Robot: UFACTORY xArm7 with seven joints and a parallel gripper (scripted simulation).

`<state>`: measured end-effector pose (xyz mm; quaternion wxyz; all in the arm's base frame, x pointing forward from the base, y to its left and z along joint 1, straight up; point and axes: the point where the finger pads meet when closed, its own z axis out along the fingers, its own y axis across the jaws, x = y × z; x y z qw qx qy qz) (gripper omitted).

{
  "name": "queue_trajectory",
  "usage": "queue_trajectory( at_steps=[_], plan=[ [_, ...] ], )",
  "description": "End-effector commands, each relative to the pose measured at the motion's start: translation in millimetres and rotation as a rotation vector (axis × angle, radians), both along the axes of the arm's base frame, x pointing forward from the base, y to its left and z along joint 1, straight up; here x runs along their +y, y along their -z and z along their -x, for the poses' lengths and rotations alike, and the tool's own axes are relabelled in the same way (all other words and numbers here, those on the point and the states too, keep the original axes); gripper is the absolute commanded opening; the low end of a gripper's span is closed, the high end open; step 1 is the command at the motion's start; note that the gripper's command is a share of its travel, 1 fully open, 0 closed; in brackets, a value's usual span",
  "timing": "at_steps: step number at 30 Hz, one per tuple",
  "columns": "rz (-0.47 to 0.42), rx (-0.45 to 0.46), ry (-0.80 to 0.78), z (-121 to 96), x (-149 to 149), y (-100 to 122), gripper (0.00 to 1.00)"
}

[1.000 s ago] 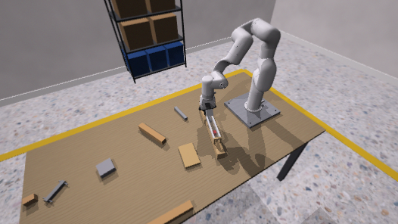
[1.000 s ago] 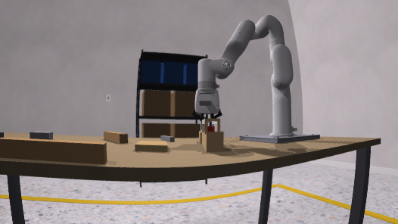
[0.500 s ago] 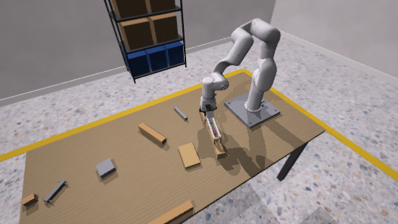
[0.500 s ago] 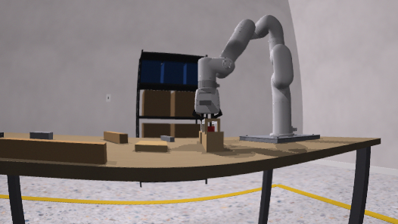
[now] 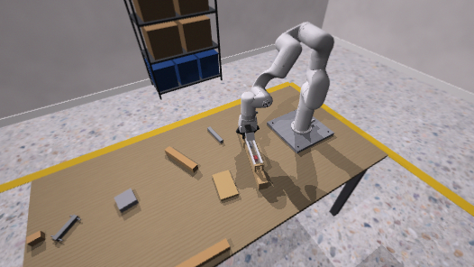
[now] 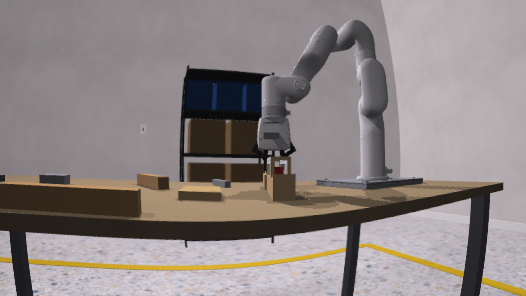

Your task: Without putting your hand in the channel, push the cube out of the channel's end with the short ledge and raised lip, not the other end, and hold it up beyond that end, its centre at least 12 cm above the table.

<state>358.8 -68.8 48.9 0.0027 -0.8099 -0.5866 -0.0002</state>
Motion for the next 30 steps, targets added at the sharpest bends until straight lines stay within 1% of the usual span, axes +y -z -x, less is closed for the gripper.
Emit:
queue_trajectory(
  at_steps=[1,27,29,30],
  plan=[
    [0.001,-0.003,0.0,-1.3,-0.4,-1.1,0.38],
    [0.001,-0.003,0.0,-1.3,-0.4,-1.1,0.38],
    [0.001,-0.003,0.0,-1.3,-0.4,-3.6,0.38],
    [0.001,-0.003,0.0,-1.3,-0.4,-8.3,0.38]
  ],
)
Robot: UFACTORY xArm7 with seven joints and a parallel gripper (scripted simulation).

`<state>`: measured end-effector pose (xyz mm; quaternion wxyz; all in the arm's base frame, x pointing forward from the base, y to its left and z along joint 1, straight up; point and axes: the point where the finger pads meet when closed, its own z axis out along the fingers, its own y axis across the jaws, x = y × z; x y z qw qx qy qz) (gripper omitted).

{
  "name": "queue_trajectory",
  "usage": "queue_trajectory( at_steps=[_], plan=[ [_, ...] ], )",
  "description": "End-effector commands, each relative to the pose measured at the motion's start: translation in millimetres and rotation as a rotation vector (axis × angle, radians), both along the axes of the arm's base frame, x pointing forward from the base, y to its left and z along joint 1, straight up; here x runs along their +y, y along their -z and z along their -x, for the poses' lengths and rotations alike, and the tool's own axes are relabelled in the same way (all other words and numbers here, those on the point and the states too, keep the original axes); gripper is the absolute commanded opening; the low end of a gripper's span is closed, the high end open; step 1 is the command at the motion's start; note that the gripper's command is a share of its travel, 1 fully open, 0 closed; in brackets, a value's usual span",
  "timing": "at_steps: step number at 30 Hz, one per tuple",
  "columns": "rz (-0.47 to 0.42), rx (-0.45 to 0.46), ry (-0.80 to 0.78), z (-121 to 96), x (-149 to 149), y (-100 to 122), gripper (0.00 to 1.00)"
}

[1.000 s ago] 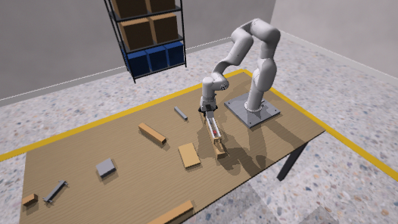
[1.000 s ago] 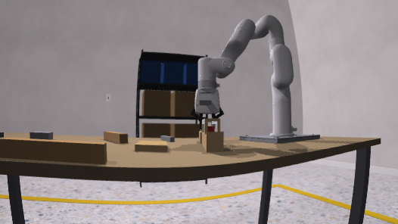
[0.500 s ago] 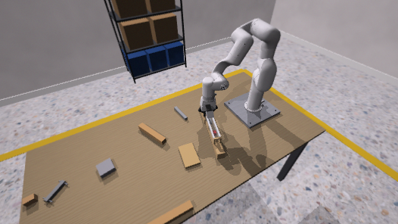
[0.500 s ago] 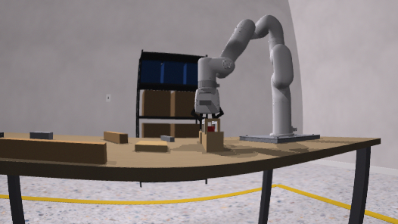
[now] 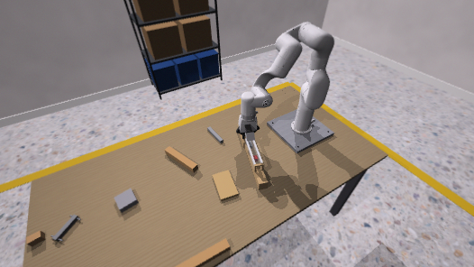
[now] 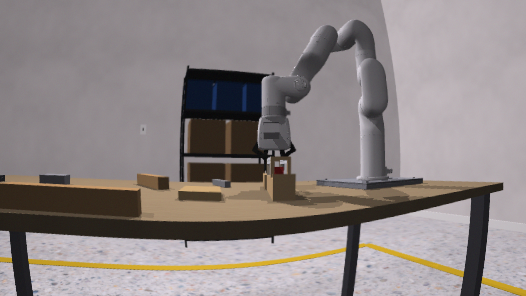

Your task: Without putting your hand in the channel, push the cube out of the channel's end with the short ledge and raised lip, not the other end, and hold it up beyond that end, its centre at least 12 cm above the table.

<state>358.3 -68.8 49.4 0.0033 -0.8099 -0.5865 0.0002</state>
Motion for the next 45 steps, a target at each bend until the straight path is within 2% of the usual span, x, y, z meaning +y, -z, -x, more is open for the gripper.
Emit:
queue_trajectory(
  at_steps=[1,4,6,9,24,26,29,33,38,40,41,45],
  plan=[
    [0.001,-0.005,0.0,-2,0,-15,0.38],
    [0.001,-0.005,0.0,-2,-1,-46,0.38],
    [0.001,-0.005,0.0,-2,-1,-46,0.38],
    [0.001,-0.005,0.0,-2,-1,-68,0.38],
    [0.0,-0.005,-0.01,-5,-2,-71,0.38],
    [-0.007,-0.007,-0.061,-23,-13,-75,0.38],
    [-0.018,-0.015,-0.207,-67,-52,-82,0.38],
    [-0.006,-0.013,-0.38,-89,-96,-79,0.38],
    [0.001,-0.007,-0.424,-120,-150,-72,0.38],
    [0.001,-0.007,-0.424,-120,-150,-72,0.38],
    [0.001,-0.007,-0.424,-132,-166,-69,0.38],
    [0.001,-0.007,-0.424,-132,-166,-69,0.38]
  ],
)
